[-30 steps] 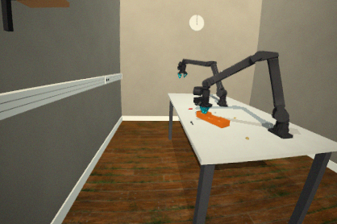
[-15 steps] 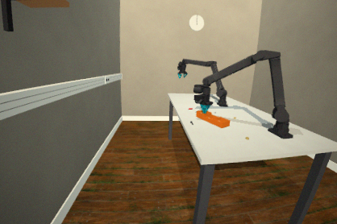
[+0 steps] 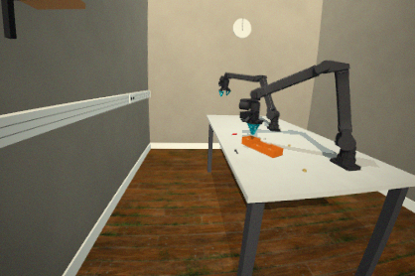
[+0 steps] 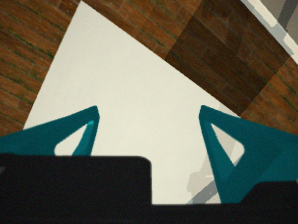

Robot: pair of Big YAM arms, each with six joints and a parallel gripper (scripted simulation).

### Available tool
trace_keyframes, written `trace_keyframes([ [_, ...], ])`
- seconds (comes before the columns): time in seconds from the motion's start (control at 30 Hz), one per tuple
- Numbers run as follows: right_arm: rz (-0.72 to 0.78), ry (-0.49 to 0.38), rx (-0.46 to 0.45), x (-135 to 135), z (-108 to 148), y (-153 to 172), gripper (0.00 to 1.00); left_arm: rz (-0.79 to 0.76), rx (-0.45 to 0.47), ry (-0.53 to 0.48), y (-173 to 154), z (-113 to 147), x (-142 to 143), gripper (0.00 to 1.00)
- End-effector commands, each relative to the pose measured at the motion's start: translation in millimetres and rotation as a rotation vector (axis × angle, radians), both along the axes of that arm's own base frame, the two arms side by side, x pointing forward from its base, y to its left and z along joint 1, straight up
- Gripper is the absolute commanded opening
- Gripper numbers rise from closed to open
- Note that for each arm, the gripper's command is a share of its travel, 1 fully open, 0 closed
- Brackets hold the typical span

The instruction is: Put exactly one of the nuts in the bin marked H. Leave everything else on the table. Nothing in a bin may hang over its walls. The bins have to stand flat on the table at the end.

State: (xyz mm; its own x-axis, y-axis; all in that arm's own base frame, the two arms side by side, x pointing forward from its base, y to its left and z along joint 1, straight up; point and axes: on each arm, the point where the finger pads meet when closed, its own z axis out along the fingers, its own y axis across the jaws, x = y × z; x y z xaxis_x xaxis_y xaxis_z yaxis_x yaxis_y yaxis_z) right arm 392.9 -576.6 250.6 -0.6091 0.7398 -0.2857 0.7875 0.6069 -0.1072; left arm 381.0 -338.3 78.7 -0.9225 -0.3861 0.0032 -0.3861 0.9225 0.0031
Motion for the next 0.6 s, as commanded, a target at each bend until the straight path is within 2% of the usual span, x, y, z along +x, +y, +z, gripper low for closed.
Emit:
trace_keyframes([
  [0.0, 0.0, -0.009, -0.012, 0.1, 8.6, -0.2, 1.0, -0.004, -0.023, -0.03, -21.4, 20.3, 13.3, 0.09],
  [0.07, 0.0, -0.009, -0.012, 0.1, 8.6, -0.2, 1.0, -0.005, -0.021, -0.028, -21.6, 19.3, 13.4, 0.09],
  [0.13, 0.0, -0.009, -0.012, 0.1, 8.6, -0.2, 1.0, -0.005, 0.012, 0.008, -7.8, -0.1, -1.7, 0.09],
  [0.17, 0.0, -0.009, -0.012, 0.1, 8.6, -0.2, 1.0, -0.004, 0.012, 0.008, -7.6, -1.2, -2.0, 0.09],
  [0.23, 0.0, -0.009, -0.012, 0.1, 8.6, -0.2, 1.0, -0.004, 0.012, 0.008, -7.6, -1.2, -2.0, 0.09],
  [0.27, 0.0, -0.009, -0.012, 0.1, 8.6, -0.2, 1.0, -0.005, -0.027, -0.036, -0.1, 19.3, 6.9, 0.09],
  [0.57, 0.0, -0.009, -0.012, 0.1, 8.6, -0.2, 1.0, -0.001, -0.024, -0.036, 44.8, 17.4, -5.7, 0.09],
])
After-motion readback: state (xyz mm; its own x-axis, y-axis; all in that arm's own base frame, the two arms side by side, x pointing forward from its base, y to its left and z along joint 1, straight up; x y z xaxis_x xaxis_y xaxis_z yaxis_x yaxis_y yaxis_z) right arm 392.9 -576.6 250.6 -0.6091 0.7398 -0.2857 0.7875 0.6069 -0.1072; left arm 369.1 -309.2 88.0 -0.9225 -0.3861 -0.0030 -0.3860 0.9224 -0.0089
